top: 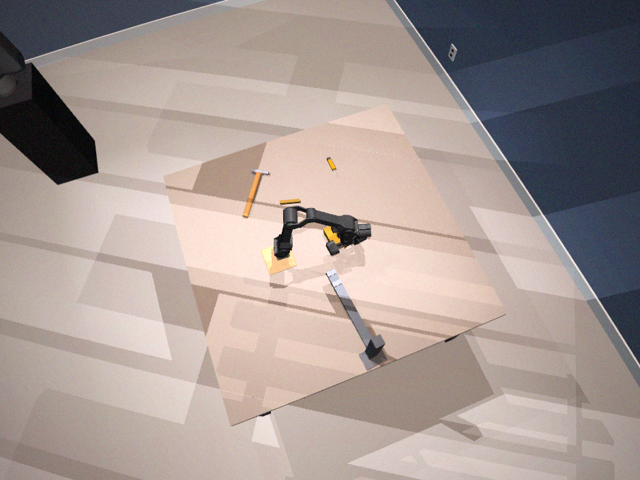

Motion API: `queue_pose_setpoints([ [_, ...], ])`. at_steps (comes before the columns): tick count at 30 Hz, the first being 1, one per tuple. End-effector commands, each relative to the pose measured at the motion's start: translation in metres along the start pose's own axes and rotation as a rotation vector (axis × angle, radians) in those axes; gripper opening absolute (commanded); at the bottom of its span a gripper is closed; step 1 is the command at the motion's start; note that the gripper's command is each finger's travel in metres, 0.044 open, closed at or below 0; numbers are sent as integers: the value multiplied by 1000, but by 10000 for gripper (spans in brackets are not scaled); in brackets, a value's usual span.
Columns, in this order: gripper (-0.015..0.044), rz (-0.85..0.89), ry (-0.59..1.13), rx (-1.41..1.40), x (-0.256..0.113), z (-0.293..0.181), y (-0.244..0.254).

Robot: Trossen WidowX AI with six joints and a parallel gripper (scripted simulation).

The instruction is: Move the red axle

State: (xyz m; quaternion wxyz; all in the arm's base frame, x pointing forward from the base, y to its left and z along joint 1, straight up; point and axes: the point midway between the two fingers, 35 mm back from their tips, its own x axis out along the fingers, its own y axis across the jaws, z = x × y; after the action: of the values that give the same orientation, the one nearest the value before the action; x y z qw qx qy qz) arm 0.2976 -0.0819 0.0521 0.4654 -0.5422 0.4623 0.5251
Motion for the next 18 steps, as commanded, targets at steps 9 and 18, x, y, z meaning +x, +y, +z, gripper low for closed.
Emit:
queue_pose_setpoints([
  [9, 151, 0, 0, 0, 0, 0, 0],
  [18, 13, 0, 0, 0, 0, 0, 0],
])
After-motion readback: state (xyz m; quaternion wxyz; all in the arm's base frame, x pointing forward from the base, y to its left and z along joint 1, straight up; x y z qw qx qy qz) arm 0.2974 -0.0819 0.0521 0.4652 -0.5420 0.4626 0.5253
